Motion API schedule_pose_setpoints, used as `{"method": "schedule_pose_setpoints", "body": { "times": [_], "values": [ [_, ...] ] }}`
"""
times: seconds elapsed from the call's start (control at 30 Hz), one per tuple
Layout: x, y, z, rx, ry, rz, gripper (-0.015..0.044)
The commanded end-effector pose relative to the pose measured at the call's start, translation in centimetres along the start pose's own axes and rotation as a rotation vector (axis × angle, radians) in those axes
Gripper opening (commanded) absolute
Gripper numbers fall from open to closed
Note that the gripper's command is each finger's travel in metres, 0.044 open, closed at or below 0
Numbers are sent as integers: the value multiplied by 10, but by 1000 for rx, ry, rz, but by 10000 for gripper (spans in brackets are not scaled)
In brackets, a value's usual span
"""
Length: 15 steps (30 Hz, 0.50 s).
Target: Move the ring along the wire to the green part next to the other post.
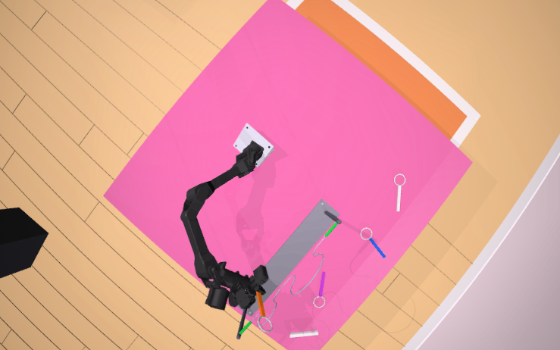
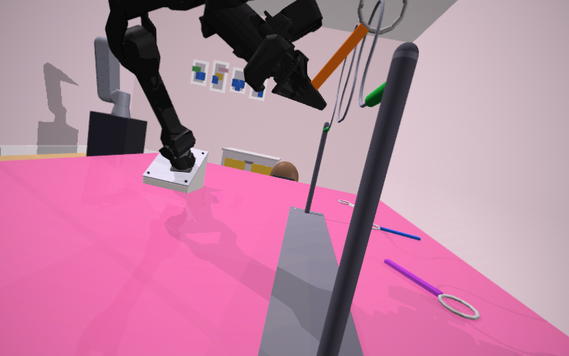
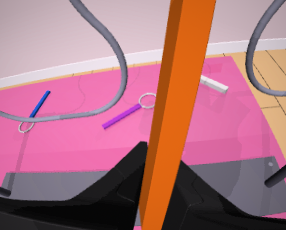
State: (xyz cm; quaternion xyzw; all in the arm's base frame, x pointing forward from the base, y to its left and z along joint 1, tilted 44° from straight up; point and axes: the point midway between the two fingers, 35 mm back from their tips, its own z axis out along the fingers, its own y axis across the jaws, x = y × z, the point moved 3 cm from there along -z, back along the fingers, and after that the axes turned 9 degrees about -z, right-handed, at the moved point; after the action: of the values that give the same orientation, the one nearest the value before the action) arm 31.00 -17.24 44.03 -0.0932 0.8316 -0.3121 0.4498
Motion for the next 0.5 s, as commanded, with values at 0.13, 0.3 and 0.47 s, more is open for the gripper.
{"method": "schedule_pose_setpoints", "body": {
  "times": [0.13, 0.3, 0.47],
  "values": [
    [0, -9, -4, 91, -10, -131, -150],
    [0, -14, -4, 146, -12, -219, -150],
    [0, -19, -4, 200, -13, -307, -150]
  ]
}}
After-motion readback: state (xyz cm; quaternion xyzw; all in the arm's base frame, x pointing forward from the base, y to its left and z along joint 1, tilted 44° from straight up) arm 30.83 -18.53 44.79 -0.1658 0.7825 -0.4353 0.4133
